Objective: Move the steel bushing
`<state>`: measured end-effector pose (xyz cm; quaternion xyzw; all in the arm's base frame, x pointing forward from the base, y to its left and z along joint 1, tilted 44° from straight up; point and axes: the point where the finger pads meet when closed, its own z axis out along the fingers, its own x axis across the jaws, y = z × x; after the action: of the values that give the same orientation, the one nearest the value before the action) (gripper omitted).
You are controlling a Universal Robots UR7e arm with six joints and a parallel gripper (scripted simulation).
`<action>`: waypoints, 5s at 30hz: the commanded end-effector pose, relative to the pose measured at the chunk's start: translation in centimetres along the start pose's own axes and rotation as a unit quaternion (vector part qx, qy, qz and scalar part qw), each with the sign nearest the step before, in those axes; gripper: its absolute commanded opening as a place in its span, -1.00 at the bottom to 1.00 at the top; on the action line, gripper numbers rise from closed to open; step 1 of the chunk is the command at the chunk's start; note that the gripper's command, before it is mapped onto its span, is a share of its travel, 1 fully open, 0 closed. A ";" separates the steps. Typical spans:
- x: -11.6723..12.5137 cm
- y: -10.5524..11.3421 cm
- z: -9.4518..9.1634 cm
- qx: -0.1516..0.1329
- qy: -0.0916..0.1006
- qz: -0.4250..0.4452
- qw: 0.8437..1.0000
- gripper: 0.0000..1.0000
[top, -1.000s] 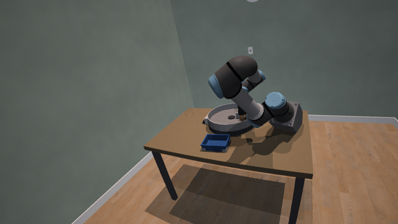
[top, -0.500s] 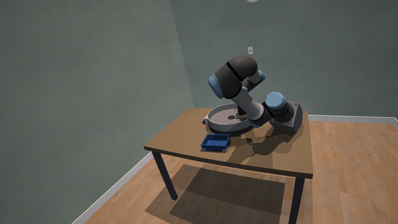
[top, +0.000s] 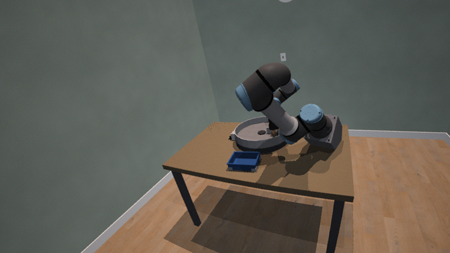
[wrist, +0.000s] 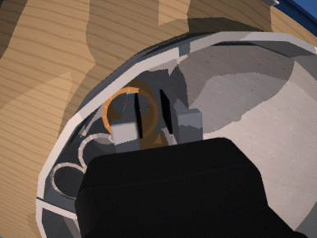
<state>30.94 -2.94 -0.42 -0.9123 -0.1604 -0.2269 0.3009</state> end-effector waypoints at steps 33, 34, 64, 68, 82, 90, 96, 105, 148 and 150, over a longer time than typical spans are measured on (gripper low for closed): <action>0.1 0.1 -0.1 0.000 0.000 0.000 1.000 -1.00; 0.1 0.1 -0.1 0.000 0.000 0.000 1.000 -1.00; 0.1 0.1 -0.1 0.000 0.000 0.000 1.000 -1.00; 0.1 0.1 -0.1 0.000 0.000 0.000 1.000 -1.00; 0.1 0.1 -0.1 0.000 0.000 0.000 1.000 -1.00; 0.3 0.1 -0.1 0.001 0.000 0.000 1.000 -1.00; 0.4 0.1 -0.1 0.001 0.000 0.000 1.000 -1.00; 0.3 0.1 -0.4 0.001 0.000 0.001 1.000 -1.00; 0.3 -0.1 -2.0 0.004 0.001 0.001 1.000 -1.00; 0.3 -0.1 -2.0 0.004 0.001 0.001 1.000 -1.00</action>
<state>30.62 -3.86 1.06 -0.9109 -0.1604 -0.2267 0.3053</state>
